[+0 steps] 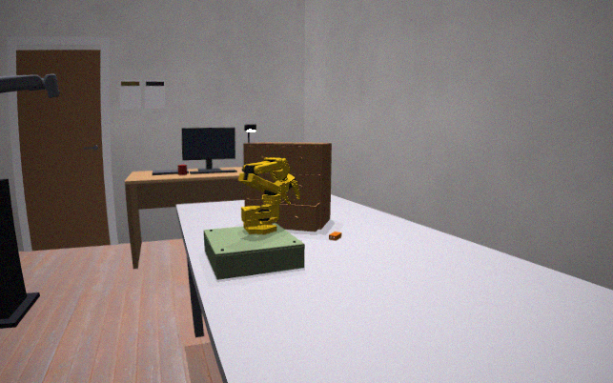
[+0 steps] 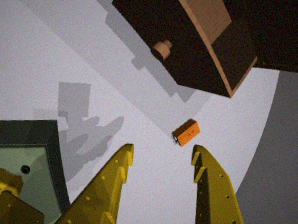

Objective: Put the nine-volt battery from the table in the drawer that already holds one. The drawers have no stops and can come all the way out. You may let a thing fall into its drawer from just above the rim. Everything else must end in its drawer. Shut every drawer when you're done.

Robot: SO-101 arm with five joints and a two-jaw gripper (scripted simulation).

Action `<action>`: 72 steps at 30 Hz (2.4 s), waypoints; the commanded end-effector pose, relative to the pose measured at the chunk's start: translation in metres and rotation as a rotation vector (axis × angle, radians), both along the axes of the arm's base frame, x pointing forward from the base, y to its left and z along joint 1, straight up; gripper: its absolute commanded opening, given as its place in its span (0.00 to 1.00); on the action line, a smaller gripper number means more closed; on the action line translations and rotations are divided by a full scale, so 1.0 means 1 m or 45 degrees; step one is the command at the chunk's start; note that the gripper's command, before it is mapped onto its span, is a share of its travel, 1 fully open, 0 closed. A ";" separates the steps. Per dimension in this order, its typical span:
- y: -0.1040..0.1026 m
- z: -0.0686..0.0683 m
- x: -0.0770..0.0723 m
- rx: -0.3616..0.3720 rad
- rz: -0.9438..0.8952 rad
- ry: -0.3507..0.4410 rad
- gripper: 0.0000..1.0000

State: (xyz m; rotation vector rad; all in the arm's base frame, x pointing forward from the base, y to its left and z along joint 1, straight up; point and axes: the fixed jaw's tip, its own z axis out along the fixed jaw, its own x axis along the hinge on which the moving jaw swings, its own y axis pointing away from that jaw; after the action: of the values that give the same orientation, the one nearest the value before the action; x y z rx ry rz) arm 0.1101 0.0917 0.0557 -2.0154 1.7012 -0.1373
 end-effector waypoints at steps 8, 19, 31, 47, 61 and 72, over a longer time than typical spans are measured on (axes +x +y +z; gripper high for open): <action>0.001 0.003 0.002 0.118 -0.262 0.075 0.21; 0.002 0.004 0.003 0.252 -0.571 0.178 0.21; 0.002 0.005 0.004 0.375 -0.852 0.271 0.21; 0.003 0.006 0.007 0.523 -1.186 0.381 0.21; 0.003 0.006 0.007 0.523 -1.186 0.381 0.21; 0.003 0.006 0.007 0.523 -1.186 0.381 0.21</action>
State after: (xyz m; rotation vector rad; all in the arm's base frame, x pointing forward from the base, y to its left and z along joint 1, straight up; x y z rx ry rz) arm 0.1152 0.0947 0.0591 -0.8946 2.4878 0.1979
